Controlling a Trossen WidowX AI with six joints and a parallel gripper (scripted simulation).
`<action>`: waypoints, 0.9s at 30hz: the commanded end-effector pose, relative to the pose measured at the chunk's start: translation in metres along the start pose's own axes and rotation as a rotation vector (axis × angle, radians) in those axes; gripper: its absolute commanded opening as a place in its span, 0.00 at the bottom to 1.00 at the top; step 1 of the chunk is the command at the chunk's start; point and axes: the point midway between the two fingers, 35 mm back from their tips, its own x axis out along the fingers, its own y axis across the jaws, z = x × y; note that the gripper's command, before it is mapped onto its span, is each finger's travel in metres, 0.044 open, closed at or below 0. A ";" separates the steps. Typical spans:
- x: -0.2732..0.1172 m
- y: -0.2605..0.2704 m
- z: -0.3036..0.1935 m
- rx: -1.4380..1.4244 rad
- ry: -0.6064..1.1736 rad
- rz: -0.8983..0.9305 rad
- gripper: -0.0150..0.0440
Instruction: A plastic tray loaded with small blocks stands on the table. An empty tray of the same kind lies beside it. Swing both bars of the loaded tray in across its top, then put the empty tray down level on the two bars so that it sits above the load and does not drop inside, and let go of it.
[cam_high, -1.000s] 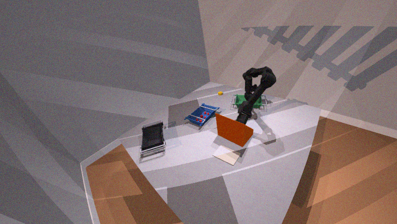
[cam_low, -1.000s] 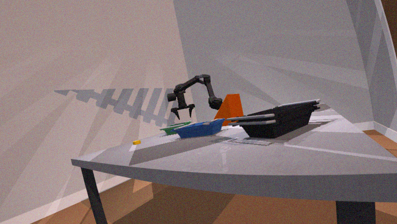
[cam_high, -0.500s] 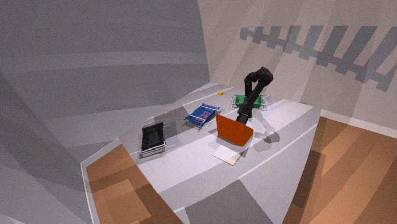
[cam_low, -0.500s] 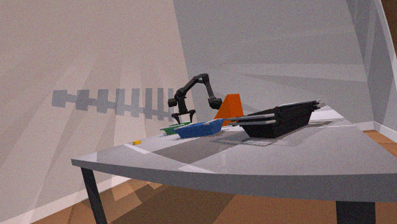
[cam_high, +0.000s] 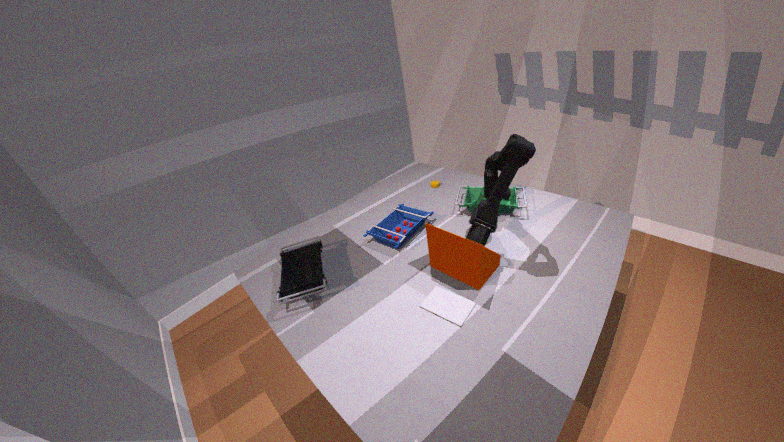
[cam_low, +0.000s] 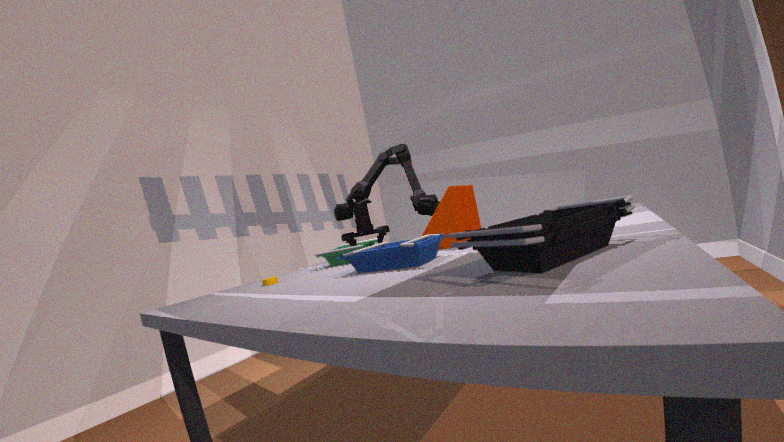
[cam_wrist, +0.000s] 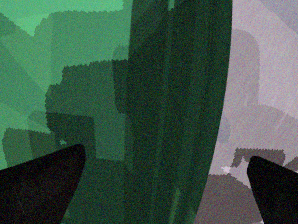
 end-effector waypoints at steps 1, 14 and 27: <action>0.002 0.000 -0.001 -0.003 0.004 -0.001 0.93; 0.002 0.000 -0.001 -0.003 0.004 -0.001 0.63; 0.002 0.000 -0.001 -0.003 0.004 -0.001 0.48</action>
